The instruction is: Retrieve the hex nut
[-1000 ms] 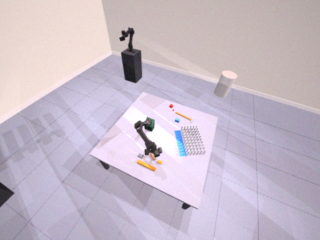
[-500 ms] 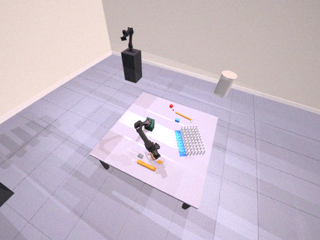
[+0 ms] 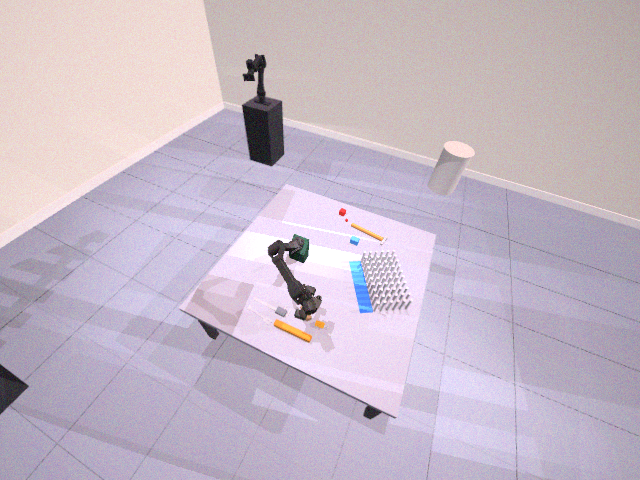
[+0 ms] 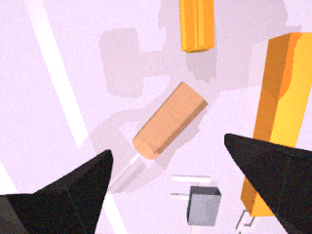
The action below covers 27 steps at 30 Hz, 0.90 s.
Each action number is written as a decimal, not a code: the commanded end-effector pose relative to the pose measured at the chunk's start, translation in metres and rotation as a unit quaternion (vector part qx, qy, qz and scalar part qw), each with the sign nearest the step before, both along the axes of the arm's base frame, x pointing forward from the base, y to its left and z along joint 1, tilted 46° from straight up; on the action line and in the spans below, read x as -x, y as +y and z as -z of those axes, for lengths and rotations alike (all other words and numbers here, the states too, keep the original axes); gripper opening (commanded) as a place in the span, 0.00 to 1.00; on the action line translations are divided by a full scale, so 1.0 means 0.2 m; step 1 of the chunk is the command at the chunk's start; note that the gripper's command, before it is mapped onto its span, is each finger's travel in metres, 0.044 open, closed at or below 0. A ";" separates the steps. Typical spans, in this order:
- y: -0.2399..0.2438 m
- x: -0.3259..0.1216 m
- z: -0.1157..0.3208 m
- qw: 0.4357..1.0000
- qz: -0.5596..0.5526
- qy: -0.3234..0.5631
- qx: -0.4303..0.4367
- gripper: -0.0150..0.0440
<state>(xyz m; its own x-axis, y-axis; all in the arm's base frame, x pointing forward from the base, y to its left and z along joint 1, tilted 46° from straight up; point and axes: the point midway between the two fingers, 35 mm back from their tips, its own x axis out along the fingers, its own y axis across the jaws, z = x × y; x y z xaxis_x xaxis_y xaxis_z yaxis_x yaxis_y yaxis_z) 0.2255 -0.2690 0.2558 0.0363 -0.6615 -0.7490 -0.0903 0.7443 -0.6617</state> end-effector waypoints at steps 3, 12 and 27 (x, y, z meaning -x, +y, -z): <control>0.00 0.00 0.00 0.875 0.354 -0.329 -0.041 1.00; 0.00 0.01 -0.01 0.687 0.537 -0.484 -0.064 1.00; 0.00 0.01 -0.01 0.243 0.735 -0.626 -0.091 1.00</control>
<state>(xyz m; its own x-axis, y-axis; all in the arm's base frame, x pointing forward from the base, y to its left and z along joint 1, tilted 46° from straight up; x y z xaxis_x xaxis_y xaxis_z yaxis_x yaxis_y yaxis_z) 0.2232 -0.2683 0.2584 0.0962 -0.6292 -0.7712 0.9790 -0.0802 0.1876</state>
